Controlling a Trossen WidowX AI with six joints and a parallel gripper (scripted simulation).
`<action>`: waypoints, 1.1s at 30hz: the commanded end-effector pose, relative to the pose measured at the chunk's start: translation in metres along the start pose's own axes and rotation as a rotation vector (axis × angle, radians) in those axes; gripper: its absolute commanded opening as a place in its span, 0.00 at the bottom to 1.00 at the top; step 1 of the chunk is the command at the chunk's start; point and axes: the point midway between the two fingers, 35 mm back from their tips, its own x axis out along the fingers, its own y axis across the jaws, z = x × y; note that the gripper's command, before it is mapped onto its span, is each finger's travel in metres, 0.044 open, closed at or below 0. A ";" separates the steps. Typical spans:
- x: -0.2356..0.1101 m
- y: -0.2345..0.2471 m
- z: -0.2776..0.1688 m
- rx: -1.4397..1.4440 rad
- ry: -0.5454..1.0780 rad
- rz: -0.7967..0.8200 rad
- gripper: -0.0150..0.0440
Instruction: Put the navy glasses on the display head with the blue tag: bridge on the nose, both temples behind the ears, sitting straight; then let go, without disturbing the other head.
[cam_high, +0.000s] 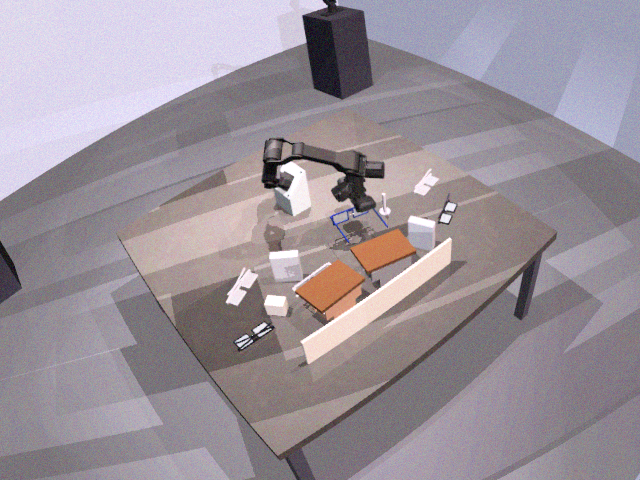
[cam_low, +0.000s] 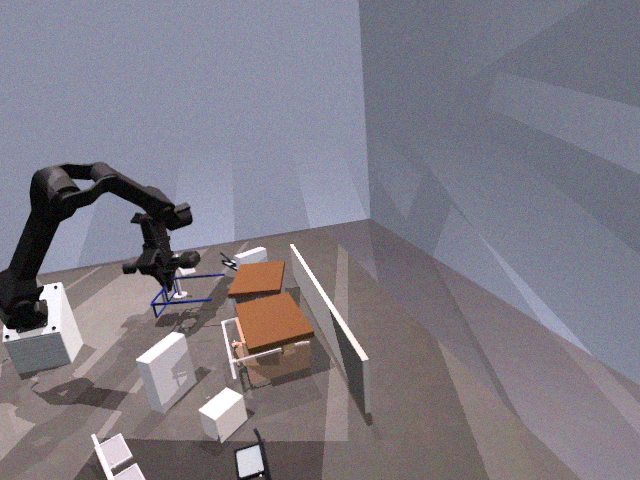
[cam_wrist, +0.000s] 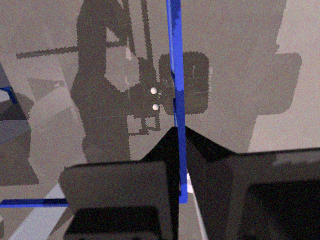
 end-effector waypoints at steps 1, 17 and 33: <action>0.002 -0.001 0.001 -0.008 -0.006 0.000 0.25; 0.003 0.017 0.001 -0.007 0.011 0.009 0.25; 0.002 0.039 0.002 -0.007 0.000 0.008 0.25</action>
